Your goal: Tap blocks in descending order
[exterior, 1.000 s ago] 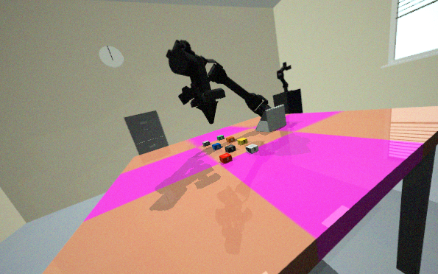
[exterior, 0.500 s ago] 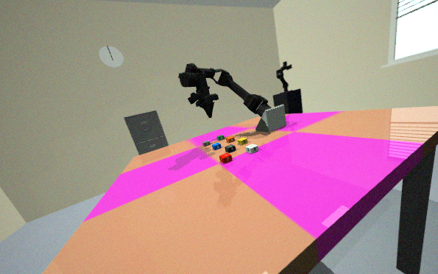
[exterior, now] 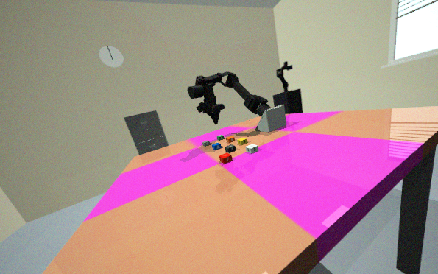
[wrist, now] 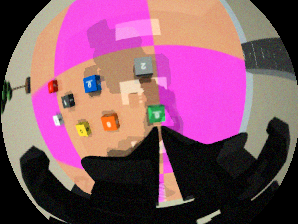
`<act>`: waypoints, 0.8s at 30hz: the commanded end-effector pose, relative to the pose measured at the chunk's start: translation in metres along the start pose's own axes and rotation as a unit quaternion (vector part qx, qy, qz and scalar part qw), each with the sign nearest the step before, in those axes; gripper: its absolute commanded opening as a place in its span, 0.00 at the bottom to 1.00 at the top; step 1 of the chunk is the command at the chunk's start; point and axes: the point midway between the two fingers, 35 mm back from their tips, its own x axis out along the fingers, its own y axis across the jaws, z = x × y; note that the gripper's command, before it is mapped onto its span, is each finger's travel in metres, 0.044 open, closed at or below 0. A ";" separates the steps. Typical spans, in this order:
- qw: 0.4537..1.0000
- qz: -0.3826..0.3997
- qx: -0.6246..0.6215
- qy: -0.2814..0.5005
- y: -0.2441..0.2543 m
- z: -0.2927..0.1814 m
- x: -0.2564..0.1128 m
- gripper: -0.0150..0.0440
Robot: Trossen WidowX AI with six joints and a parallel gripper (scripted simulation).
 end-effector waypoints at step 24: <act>1.000 -0.008 -0.001 0.003 -0.005 -0.007 0.070 0.29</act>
